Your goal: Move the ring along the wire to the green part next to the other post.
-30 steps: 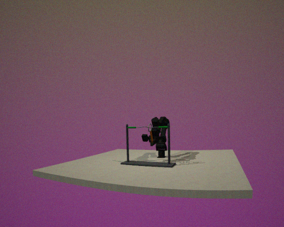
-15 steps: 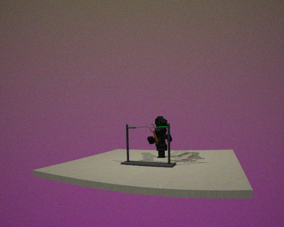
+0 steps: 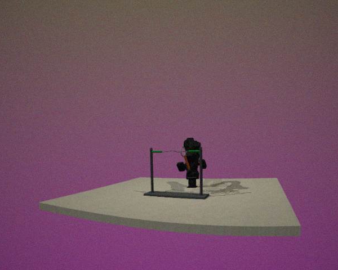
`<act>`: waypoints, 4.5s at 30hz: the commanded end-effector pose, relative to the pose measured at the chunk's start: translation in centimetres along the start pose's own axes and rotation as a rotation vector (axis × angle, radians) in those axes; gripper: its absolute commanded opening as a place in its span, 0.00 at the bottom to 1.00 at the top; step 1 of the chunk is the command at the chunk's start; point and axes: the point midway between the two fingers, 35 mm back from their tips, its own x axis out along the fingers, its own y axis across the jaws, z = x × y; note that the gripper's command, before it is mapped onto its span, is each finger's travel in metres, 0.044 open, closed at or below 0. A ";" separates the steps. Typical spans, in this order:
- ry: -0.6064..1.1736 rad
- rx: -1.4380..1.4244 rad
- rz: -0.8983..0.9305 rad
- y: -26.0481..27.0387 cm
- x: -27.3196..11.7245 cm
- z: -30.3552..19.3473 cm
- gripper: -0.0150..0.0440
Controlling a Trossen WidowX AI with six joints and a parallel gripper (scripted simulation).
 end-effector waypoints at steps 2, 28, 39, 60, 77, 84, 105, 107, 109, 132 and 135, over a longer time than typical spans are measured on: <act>0.000 -0.032 0.018 0.1 0.1 0.0 0.00; -0.006 -0.137 0.082 1.3 0.0 -0.2 0.00; -0.011 -0.140 0.090 2.4 0.1 -0.4 0.00; -0.016 -0.140 0.096 3.6 0.5 -1.3 0.00; -0.016 -0.140 0.096 3.4 1.1 -2.2 0.00; -0.016 -0.140 0.096 3.4 1.1 -2.2 0.00; -0.016 -0.140 0.096 3.4 1.1 -2.2 0.00; -0.016 -0.140 0.096 3.4 1.1 -2.2 0.00; -0.016 -0.140 0.096 3.4 1.1 -2.2 0.00; -0.016 -0.140 0.096 3.4 1.1 -2.2 0.00; -0.016 -0.140 0.096 3.4 1.1 -2.2 0.00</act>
